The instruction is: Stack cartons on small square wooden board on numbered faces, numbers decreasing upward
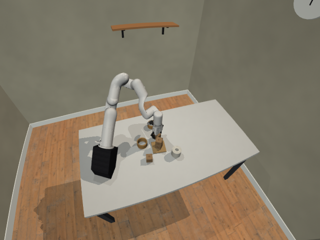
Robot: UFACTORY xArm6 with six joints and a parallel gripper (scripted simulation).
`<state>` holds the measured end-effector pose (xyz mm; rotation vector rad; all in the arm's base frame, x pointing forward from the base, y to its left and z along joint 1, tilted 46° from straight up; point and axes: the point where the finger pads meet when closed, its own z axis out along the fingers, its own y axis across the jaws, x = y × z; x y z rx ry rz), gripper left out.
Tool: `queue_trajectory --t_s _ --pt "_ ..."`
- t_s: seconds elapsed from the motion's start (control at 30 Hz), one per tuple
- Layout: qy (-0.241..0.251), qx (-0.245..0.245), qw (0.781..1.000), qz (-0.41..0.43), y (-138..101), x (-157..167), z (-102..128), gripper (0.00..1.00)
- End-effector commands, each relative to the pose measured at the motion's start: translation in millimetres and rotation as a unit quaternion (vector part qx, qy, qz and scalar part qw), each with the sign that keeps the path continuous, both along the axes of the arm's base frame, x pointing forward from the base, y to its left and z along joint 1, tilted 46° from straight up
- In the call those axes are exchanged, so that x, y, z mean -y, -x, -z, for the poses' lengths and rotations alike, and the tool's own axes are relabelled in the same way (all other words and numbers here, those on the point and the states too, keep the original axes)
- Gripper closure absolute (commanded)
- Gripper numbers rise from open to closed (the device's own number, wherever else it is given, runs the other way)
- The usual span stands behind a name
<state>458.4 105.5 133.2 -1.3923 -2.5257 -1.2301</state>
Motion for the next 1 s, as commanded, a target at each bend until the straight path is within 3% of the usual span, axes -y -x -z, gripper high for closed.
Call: queue_trajectory --t_s 0.0,0.97 --pt "0.0 0.001 1.0 0.001 -1.2 -0.6 0.5 0.0" --pt "0.001 0.001 1.0 0.001 -2.2 -2.8 3.0 0.0"
